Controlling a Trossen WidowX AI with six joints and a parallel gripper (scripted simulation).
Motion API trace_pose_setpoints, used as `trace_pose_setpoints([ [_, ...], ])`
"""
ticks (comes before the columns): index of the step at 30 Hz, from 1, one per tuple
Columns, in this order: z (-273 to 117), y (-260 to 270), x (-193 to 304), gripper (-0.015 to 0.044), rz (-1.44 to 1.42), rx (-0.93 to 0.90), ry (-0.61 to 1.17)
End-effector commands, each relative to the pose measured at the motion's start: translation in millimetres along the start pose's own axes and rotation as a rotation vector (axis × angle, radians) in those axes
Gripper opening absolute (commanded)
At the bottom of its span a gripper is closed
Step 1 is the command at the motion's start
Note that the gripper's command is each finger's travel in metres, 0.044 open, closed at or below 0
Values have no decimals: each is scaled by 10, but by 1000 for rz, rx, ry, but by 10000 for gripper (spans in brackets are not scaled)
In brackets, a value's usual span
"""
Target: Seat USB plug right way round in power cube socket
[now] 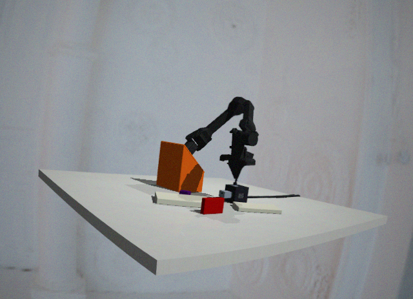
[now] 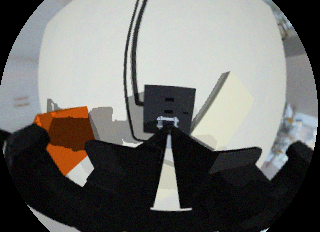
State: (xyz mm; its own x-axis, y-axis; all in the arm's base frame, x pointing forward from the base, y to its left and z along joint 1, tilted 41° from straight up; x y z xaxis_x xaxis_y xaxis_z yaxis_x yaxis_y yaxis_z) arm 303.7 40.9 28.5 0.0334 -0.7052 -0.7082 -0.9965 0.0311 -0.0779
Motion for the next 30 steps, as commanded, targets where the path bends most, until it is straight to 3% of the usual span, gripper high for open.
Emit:
trace_pose_setpoints([
  [1, 17, 2, 4, 0, 2, -1, 1],
  [30, 52, 3, 7, 0, 2, -1, 0],
])
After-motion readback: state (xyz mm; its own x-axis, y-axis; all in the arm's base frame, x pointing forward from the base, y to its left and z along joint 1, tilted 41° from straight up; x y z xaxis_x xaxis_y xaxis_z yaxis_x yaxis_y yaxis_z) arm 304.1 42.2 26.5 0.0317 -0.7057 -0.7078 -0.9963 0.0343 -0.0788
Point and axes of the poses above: the point midway between the two fingers, 35 mm back from their tips, its own z axis out along the fingers, its own y axis across the jaws, x = y × z, the point moved 2 cm from there along -z, back along the fingers, and after that the axes turned 10 degrees about -z, right-handed, at the moved point
